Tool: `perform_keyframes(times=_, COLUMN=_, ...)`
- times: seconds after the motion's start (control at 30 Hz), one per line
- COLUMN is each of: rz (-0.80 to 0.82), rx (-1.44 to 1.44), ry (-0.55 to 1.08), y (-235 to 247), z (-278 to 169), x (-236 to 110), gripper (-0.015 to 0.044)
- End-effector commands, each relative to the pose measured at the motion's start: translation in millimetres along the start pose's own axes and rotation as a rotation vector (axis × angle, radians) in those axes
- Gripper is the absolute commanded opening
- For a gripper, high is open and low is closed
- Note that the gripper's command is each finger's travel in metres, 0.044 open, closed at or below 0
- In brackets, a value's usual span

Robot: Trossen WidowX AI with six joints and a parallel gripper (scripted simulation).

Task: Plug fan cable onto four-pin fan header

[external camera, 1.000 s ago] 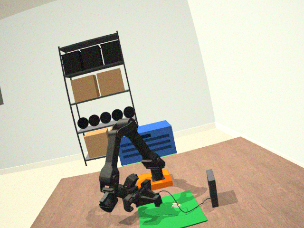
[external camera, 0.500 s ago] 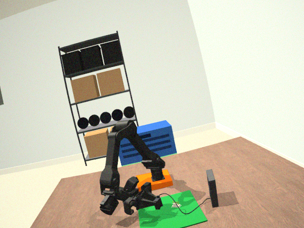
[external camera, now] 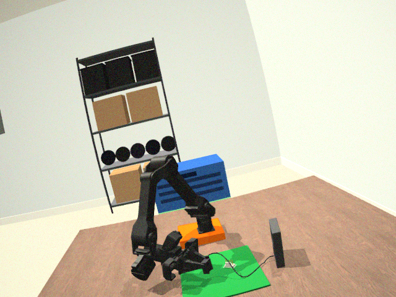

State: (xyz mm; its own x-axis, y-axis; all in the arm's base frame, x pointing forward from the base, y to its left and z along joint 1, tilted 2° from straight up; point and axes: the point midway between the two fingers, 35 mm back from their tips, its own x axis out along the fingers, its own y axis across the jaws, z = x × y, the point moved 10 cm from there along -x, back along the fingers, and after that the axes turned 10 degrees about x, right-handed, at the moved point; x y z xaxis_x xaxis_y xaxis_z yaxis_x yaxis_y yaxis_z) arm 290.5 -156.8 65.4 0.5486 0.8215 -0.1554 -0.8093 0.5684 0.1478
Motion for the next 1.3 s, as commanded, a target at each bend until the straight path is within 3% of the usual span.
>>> perform_keyframes(times=0.0, rz=0.000, rx=0.006, ry=-0.001, y=-0.1, z=-4.2, x=0.9, gripper=0.0000)
perform_keyframes(times=1.27, rz=0.000, rx=0.001, ry=0.001, y=-4.2, z=-25.2, x=5.0, gripper=0.0000)
